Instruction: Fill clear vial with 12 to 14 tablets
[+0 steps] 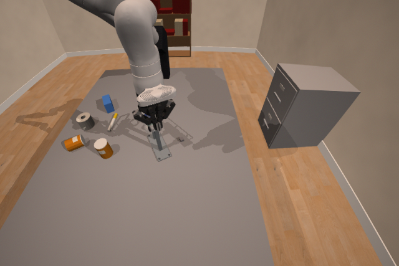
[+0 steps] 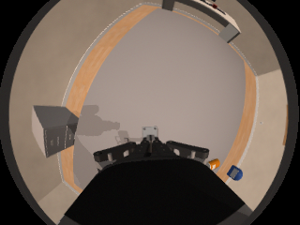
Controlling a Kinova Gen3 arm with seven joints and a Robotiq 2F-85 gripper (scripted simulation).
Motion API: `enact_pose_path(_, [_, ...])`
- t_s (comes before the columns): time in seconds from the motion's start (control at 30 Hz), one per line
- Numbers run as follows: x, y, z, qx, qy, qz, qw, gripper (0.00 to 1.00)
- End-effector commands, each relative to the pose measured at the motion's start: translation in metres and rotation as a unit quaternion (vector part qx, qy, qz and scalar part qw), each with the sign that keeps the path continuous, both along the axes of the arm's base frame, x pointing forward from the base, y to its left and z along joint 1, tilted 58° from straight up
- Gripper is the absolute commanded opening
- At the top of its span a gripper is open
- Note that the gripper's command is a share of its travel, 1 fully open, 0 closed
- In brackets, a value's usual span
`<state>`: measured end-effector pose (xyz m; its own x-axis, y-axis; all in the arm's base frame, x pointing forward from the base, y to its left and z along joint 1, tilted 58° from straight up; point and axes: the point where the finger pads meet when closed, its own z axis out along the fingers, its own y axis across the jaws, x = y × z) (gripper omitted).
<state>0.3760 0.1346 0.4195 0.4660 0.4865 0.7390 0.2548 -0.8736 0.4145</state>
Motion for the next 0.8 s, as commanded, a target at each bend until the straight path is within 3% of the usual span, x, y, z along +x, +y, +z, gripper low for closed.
enact_pose_path(0.0, [-0.001, -0.002, -0.003, -0.001, 0.000, 0.000, 1.000, 0.00])
enact_pose_path(0.27, [-0.002, -0.009, -0.017, -0.001, 0.000, 0.000, 1.000, 0.00])
enact_pose_path(0.77, [-0.002, -0.010, -0.018, -0.001, 0.000, 0.000, 1.000, 0.00])
